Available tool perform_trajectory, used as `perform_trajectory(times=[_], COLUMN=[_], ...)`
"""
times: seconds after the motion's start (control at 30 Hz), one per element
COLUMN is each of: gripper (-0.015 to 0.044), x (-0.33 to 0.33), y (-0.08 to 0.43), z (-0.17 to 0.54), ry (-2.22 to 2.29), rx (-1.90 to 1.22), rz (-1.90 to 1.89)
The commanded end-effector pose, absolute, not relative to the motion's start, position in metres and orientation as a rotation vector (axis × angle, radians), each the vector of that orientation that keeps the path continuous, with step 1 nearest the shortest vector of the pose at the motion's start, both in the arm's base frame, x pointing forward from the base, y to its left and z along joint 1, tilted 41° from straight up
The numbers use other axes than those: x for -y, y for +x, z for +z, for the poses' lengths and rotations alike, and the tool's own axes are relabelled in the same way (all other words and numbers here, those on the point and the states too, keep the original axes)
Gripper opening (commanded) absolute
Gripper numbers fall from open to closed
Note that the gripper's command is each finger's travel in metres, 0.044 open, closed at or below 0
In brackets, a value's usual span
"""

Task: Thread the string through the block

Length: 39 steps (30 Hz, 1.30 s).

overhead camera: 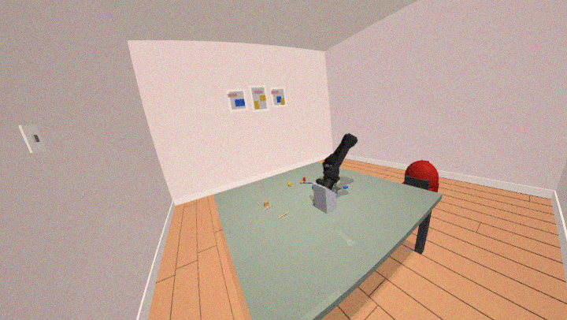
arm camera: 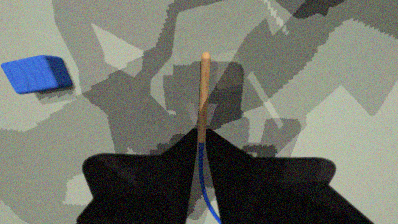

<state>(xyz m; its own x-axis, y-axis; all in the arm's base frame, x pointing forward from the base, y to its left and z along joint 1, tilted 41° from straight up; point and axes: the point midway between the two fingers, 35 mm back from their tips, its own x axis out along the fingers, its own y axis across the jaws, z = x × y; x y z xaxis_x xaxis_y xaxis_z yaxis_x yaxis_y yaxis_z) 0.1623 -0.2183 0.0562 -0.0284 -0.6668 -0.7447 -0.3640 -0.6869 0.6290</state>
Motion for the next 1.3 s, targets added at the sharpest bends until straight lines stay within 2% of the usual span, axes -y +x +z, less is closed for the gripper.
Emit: perform_trajectory(times=[0.0, 1.27], gripper=[0.0000, 0.0000], x=[0.218, 0.192], y=[0.162, 0.166], z=[0.056, 0.086], ry=[2.000, 2.003], rx=[1.096, 1.094], rz=[-1.780, -1.784])
